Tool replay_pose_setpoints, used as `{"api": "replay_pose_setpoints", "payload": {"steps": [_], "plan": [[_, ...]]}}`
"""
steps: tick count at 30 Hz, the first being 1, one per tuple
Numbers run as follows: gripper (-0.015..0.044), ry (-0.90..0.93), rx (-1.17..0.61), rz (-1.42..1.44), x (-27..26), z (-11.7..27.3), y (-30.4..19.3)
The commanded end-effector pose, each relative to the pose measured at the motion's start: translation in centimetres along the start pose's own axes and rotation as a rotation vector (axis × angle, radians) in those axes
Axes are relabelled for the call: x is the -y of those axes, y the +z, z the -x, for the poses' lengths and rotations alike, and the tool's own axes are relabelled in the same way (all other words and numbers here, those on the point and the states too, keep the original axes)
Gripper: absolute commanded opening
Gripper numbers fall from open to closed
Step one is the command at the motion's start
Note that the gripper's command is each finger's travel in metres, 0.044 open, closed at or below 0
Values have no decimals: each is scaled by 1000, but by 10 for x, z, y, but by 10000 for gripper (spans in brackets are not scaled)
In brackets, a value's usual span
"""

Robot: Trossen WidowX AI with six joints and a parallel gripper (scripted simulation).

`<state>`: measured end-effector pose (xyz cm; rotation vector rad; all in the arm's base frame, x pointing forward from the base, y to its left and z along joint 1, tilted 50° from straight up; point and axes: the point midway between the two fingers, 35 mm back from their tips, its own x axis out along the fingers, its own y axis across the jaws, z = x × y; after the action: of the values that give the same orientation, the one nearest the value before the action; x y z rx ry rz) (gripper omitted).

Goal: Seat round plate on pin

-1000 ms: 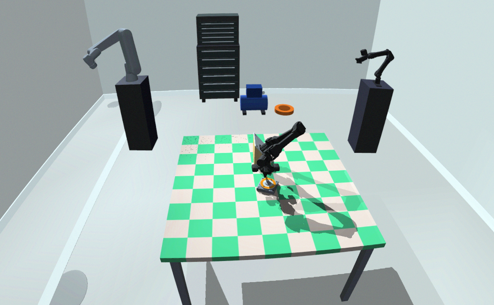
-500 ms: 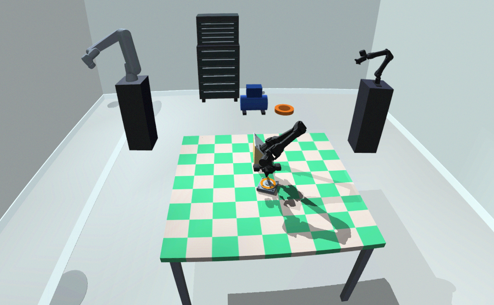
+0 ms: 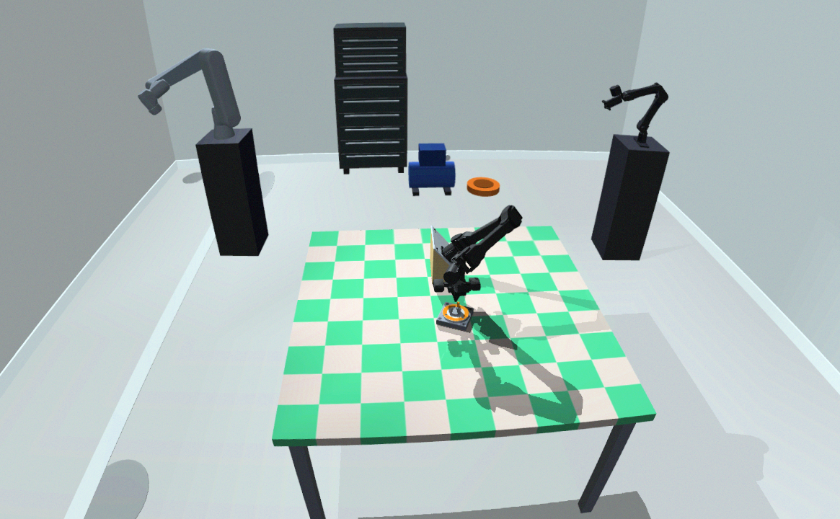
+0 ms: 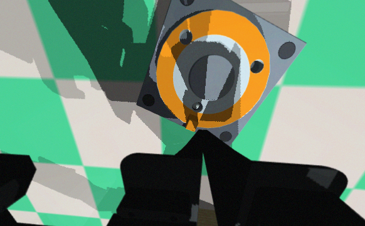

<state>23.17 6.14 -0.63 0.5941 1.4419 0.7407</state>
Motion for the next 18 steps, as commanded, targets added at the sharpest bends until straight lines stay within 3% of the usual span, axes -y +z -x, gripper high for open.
{"api": "replay_pose_setpoints", "payload": {"steps": [1, 13, 18], "plan": [[0, 6, -7, -9, -4, -3, -2], [0, 3, -7, -9, -2, 38, -4], [0, 7, -4, -21, -2, 33, -5]]}}
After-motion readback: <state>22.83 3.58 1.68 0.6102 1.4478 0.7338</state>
